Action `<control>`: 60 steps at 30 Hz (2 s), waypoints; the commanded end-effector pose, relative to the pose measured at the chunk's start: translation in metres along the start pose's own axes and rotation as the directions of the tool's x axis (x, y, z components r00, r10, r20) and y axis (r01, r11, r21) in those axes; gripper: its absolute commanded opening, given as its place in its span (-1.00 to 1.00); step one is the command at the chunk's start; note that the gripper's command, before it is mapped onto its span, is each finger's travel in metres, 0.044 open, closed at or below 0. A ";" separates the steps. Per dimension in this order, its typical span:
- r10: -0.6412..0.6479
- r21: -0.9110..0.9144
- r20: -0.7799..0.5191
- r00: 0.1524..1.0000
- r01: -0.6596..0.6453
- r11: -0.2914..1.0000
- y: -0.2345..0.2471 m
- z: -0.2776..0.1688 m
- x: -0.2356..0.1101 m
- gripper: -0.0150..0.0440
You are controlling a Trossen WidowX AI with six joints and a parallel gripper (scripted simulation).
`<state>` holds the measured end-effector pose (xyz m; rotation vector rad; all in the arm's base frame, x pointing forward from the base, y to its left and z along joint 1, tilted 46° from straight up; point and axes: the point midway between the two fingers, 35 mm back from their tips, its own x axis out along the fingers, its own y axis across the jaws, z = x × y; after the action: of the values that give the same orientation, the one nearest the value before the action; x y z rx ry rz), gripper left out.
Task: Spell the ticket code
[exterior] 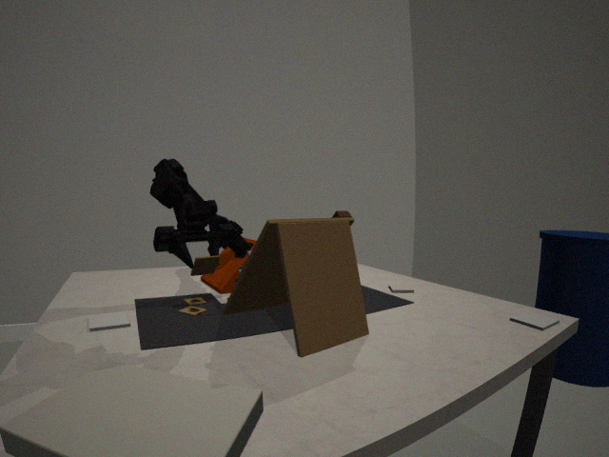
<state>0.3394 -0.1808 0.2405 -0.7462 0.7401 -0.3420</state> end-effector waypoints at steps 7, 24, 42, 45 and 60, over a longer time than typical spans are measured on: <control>0.002 -0.005 0.002 1.000 -0.002 1.000 0.005 0.000 -0.001 -0.49; 0.002 -0.005 0.002 1.000 -0.002 1.000 0.014 0.000 -0.001 -0.49; 0.003 -0.004 0.002 1.000 -0.003 1.000 0.023 -0.001 -0.001 -0.49; 0.003 -0.004 0.002 1.000 -0.003 1.000 0.025 -0.001 -0.001 -0.49; 0.003 -0.004 0.001 1.000 -0.003 1.000 0.032 -0.001 0.000 -0.49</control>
<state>0.3401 -0.1597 0.2181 -0.7533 0.7428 -0.3327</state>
